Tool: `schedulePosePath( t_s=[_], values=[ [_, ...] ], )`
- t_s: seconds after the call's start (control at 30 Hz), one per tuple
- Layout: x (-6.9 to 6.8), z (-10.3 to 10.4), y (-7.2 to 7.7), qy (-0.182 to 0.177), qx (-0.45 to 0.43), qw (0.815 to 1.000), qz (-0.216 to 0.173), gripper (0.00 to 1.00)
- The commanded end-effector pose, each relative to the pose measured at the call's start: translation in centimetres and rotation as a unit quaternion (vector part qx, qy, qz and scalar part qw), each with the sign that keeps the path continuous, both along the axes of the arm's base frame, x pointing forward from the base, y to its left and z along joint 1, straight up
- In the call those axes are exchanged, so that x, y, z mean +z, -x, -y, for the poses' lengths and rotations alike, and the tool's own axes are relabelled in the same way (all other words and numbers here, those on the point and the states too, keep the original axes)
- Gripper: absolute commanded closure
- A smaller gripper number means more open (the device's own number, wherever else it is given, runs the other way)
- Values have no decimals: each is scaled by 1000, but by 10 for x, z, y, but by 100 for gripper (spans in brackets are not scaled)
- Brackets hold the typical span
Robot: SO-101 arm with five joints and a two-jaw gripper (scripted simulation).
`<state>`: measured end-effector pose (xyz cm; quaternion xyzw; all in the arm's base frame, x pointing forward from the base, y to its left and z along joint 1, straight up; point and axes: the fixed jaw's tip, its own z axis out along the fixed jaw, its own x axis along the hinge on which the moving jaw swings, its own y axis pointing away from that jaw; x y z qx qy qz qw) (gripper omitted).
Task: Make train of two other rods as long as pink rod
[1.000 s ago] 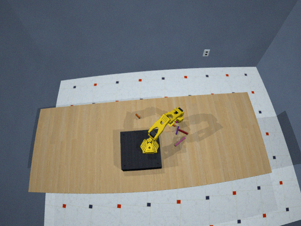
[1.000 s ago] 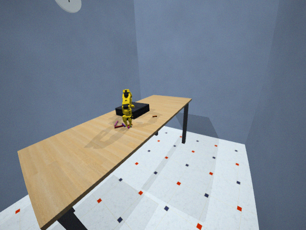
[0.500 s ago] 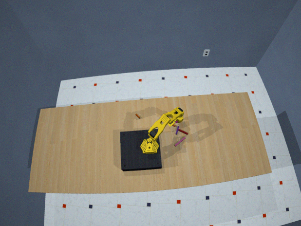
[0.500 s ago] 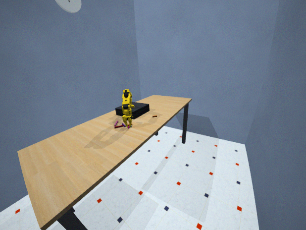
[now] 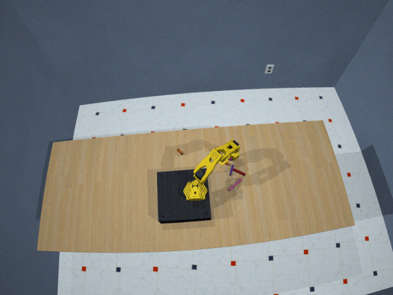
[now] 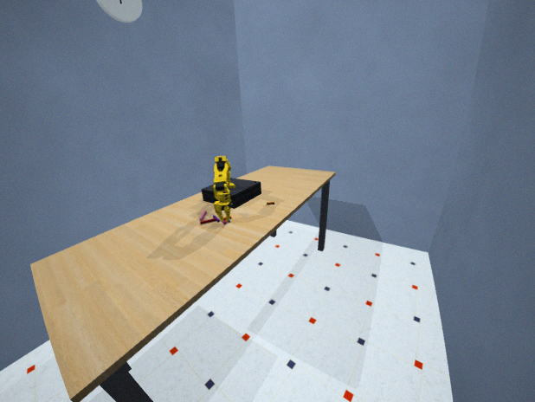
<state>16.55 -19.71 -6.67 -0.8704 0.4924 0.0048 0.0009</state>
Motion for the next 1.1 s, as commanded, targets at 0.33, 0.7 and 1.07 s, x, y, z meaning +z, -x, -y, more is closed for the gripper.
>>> schedulePosePath(
  t_s=[0.33, 0.7, 1.07],
  values=[
    [27, -2, -4, -1, 6, 1000, 0, 100],
    [33, -3, -5, -1, 6, 1000, 0, 100],
    [33, -8, -7, -1, -15, 1000, 0, 100]
  ],
)
